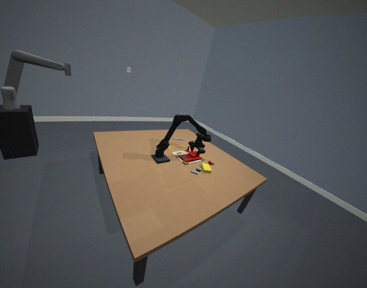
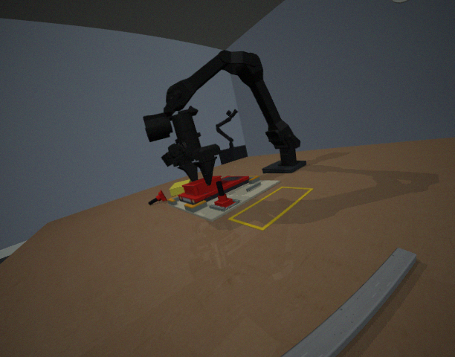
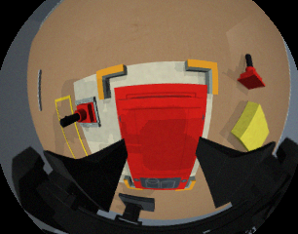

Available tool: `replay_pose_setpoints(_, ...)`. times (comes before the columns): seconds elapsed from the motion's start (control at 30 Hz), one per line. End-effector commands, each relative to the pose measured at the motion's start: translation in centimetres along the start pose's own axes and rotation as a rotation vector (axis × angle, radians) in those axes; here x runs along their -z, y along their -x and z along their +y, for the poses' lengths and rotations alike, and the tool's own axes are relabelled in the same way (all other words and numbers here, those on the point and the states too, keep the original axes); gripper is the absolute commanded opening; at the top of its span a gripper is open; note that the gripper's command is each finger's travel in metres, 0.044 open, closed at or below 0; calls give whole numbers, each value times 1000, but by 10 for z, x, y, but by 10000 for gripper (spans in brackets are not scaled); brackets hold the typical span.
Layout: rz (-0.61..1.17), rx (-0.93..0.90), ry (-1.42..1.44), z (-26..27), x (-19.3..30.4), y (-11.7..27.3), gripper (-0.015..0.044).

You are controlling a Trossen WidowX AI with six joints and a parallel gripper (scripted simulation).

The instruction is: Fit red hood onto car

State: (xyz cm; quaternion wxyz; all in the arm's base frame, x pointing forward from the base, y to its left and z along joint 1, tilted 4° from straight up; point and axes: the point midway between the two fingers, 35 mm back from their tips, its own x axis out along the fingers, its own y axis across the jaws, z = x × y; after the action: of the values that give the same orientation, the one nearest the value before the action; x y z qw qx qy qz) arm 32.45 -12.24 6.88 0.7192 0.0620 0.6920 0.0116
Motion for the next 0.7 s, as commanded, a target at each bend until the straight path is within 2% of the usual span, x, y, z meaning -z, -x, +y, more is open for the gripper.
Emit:
replay_pose_setpoints(0.0, 0, 0, 0, 0, 0, 0, 289)
replay_pose_setpoints(0.2, 0, 0, 0, 0, 0, 0, 440)
replay_pose_setpoints(0.4, -4, 8, 0, 1, -1, 10, 440)
replay_pose_setpoints(0.67, -24, 57, -1, 6, 2, 72, 440)
